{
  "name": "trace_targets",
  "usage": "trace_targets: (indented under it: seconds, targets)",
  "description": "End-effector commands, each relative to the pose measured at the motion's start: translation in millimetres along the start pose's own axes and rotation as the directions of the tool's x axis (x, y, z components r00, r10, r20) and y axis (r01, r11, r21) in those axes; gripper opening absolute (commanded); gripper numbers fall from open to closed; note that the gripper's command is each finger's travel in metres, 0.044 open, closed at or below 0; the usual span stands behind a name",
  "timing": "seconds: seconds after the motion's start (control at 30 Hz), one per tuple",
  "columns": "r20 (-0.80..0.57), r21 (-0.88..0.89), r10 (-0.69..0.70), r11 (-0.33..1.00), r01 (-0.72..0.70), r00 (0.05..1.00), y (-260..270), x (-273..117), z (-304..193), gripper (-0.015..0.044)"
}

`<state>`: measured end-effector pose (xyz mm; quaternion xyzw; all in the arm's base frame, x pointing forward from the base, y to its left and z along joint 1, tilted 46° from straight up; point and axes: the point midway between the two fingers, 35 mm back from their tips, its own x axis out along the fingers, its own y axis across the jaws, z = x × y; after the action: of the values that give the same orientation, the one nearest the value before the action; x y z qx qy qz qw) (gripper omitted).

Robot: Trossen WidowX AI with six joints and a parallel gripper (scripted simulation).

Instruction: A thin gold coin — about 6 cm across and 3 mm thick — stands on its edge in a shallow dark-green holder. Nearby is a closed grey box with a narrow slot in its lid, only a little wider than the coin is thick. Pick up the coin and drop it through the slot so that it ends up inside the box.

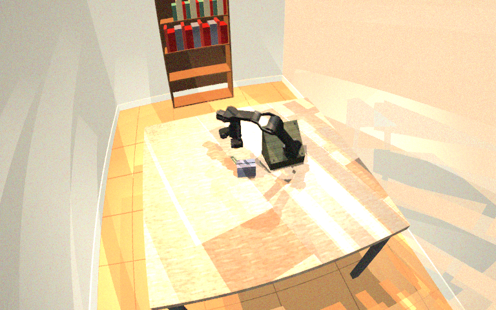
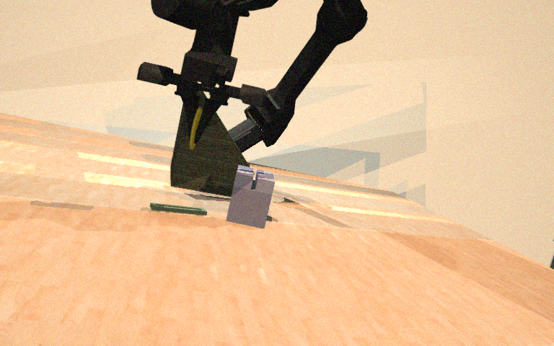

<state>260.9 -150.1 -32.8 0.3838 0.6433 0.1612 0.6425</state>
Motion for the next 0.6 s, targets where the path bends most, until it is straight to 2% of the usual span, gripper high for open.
trace_targets:
  seconds: [0.0, 0.57]
  targets:
    - [0.001, -0.015, -0.005, 1.0, 0.005, 1.0, 2.9, -0.7, -0.7, 0.0]
    - [0.0, -0.014, -0.004, 1.0, 0.004, 1.0, 45.5, -2.6, -12.8, 0.0]
